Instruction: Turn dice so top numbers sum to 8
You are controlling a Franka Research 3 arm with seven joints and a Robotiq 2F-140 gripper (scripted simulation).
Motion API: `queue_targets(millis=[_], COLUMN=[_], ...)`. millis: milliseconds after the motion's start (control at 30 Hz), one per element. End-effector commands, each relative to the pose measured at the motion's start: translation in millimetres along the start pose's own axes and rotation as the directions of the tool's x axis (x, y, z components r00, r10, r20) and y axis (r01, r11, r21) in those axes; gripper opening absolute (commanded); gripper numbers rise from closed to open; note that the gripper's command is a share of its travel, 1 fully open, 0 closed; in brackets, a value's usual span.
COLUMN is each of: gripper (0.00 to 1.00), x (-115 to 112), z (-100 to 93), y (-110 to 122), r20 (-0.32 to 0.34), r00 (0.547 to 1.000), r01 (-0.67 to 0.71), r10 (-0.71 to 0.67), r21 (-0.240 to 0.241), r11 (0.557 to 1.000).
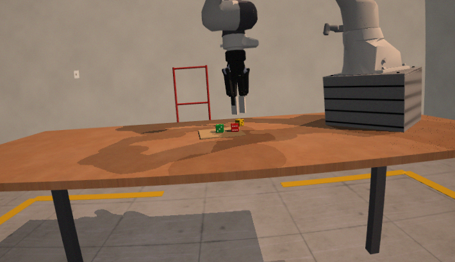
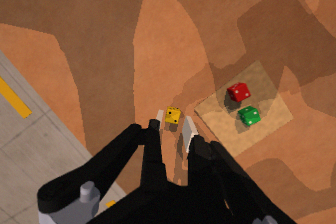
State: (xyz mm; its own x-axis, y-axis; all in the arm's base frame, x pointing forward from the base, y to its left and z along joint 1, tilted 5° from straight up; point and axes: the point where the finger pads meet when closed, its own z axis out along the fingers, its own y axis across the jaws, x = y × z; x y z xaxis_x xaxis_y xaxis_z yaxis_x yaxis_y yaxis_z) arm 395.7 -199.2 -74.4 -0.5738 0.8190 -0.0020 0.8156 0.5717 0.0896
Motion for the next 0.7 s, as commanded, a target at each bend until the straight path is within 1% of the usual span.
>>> queue_targets(millis=[0, 367, 667], gripper=[0.25, 0.25, 0.25], x=[-2.4, -2.4, -2.4], z=[4.5, 11.6, 13.0], y=[-0.1, -0.1, -0.1], r20=[0.007, 0.007, 0.007], r00=[1.0, 1.0, 1.0], r01=[0.011, 0.011, 0.011], r10=[-0.011, -0.011, -0.011], r21=[-0.001, -0.001, -0.001], r11=[1.0, 1.0, 1.0])
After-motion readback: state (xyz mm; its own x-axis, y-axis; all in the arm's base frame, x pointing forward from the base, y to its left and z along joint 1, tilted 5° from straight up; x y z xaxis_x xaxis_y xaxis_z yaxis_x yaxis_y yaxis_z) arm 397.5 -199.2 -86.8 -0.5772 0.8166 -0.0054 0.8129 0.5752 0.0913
